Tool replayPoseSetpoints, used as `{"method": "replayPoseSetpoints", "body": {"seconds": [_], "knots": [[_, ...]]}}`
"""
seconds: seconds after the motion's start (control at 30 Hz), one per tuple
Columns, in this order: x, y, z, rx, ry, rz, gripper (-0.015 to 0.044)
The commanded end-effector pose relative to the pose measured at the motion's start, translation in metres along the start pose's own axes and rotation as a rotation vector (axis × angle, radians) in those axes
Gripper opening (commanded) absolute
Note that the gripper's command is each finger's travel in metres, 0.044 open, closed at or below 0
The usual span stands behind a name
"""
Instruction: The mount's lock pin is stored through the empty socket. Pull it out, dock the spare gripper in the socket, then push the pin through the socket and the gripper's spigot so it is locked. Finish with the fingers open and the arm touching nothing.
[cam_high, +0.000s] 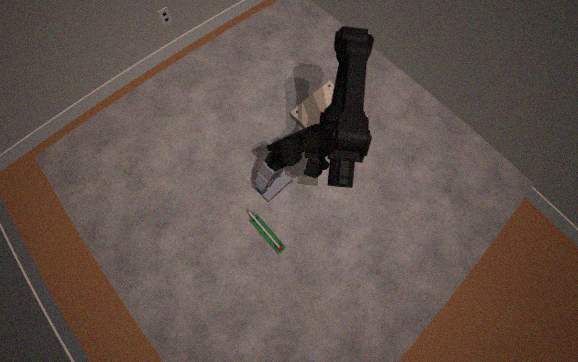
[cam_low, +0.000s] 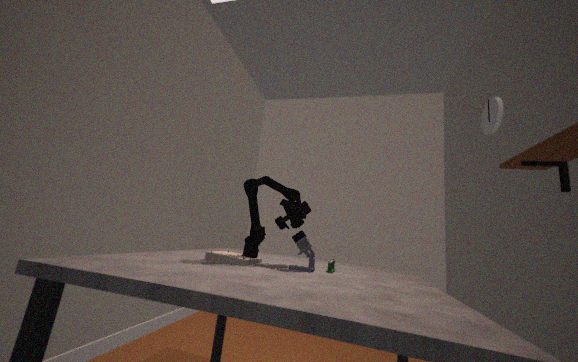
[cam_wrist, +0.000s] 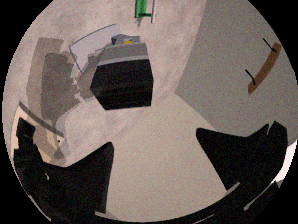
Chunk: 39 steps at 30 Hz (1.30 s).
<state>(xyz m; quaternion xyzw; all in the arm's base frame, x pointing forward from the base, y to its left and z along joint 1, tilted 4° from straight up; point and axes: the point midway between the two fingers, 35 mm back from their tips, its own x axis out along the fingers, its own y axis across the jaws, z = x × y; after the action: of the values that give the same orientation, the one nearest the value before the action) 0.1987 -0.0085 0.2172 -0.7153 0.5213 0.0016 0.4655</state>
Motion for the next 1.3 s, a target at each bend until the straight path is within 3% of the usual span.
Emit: {"method": "replayPoseSetpoints", "body": {"seconds": [0.0,0.4,0.5,0.73,0.93,1.27], "knots": [[-0.003,-0.006,-0.007,0.001,-0.017,-0.002,0.0440],[-0.006,-0.014,-0.010,0.000,-0.025,-0.010,0.0440],[-0.020,-0.019,0.005,0.003,-0.087,-0.036,0.0361],[-0.100,-0.021,0.065,-0.001,-0.378,-0.120,0.0180],[-0.111,-0.021,0.073,-0.007,-0.408,-0.118,0.0180],[-0.062,-0.074,0.134,-0.153,-0.386,0.315,0.0180]]}}
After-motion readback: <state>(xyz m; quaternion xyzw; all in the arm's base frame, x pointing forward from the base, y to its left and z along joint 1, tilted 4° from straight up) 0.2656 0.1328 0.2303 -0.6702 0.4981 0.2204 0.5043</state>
